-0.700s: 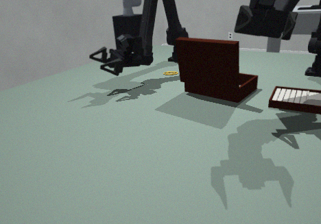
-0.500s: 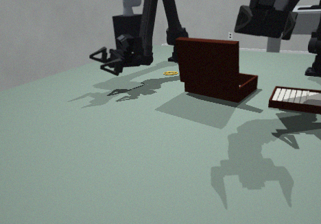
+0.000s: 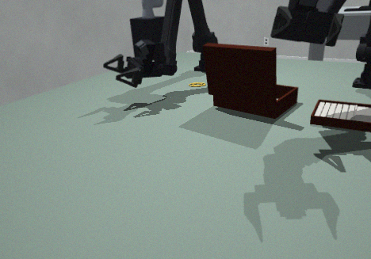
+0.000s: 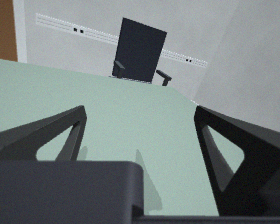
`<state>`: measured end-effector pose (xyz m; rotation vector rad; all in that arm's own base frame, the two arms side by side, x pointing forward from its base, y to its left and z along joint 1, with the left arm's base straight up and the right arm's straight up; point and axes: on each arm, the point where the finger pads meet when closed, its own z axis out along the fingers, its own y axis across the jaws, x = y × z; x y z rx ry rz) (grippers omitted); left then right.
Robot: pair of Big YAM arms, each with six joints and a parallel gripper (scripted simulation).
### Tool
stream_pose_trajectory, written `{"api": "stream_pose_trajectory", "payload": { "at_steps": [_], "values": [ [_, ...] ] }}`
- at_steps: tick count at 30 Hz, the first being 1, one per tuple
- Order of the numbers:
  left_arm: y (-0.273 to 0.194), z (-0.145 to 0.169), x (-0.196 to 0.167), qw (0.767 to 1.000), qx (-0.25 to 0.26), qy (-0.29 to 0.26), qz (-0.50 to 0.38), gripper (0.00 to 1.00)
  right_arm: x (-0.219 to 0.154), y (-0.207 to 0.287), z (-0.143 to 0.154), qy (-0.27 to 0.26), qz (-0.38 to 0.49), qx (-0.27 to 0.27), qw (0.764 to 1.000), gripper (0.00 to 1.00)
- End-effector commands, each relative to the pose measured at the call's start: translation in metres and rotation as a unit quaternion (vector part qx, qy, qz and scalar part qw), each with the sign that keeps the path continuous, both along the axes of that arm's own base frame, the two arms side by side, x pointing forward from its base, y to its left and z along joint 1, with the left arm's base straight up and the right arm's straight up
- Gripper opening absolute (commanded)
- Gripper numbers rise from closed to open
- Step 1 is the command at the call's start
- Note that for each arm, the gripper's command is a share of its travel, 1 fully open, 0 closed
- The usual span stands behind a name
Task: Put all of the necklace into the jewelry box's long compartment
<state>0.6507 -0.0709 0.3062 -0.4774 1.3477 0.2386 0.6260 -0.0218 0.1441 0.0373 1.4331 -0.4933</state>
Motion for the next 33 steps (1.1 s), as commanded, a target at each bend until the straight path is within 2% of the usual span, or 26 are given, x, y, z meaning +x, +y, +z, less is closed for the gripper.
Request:
{"api": "stream_pose_trajectory", "payload": {
  "at_steps": [1,5,10,13,16,21,28,30,33],
  "values": [
    [-0.002,0.045,0.0,1.0,0.013,-0.014,-0.007,1.0,-0.015,0.01,0.009,0.009,0.01,0.029,1.0,1.0],
    [-0.046,0.035,-0.032,0.997,0.031,-0.002,-0.074,1.0,-0.045,0.016,0.004,0.05,0.01,0.056,0.997,1.0],
    [-0.108,0.04,-0.079,0.985,0.046,-0.013,-0.168,1.0,-0.084,0.024,-0.001,0.104,0.007,0.085,0.991,1.0],
    [-0.118,0.04,-0.088,0.981,0.049,-0.015,-0.185,1.0,-0.092,0.026,-0.002,0.113,0.007,0.091,0.989,1.0],
    [-0.154,0.041,-0.122,0.968,0.061,-0.022,-0.244,1.0,-0.113,0.03,-0.005,0.142,0.005,0.107,0.984,1.0],
    [-0.206,0.024,-0.181,0.936,0.075,-0.02,-0.343,1.0,-0.144,0.037,-0.008,0.183,0.003,0.128,0.975,1.0],
    [-0.272,-0.009,-0.272,0.877,0.086,-0.012,-0.473,1.0,-0.179,0.045,-0.011,0.229,0.004,0.152,0.962,1.0],
    [-0.272,-0.009,-0.272,0.877,0.086,-0.012,-0.473,1.0,-0.179,0.045,-0.011,0.229,0.004,0.152,0.962,1.0],
    [-0.297,-0.027,-0.32,0.841,0.09,-0.006,-0.534,1.0,-0.198,0.05,-0.011,0.254,0.004,0.169,0.952,1.0]
  ]
}}
